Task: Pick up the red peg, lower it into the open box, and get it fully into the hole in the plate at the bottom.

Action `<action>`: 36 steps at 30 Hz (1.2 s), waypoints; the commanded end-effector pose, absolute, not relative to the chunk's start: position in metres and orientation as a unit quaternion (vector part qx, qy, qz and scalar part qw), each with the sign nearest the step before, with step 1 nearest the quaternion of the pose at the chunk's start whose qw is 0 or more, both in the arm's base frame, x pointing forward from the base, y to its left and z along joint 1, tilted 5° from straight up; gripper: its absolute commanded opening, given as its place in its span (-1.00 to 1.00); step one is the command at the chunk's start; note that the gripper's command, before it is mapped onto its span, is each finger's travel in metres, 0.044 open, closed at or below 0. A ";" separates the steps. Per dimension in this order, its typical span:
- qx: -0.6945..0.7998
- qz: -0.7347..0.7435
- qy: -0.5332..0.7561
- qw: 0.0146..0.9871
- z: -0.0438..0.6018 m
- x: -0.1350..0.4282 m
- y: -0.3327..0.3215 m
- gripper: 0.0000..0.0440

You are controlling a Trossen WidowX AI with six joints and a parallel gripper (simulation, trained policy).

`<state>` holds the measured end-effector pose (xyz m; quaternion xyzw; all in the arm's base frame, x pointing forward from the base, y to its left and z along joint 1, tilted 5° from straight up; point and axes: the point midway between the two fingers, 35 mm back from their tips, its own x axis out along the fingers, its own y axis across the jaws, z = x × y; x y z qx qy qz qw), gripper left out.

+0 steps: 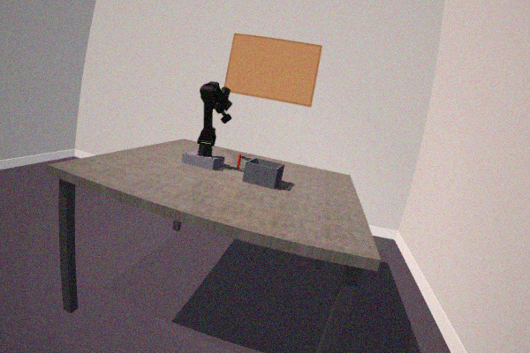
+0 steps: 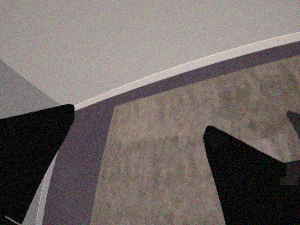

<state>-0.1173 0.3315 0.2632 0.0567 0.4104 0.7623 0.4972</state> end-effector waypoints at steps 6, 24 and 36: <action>0.090 0.652 0.460 0.596 0.243 -0.036 0.340 1.00; 0.186 0.393 0.535 0.724 0.216 0.103 0.300 1.00; 0.241 0.199 0.578 0.754 0.188 0.155 0.246 1.00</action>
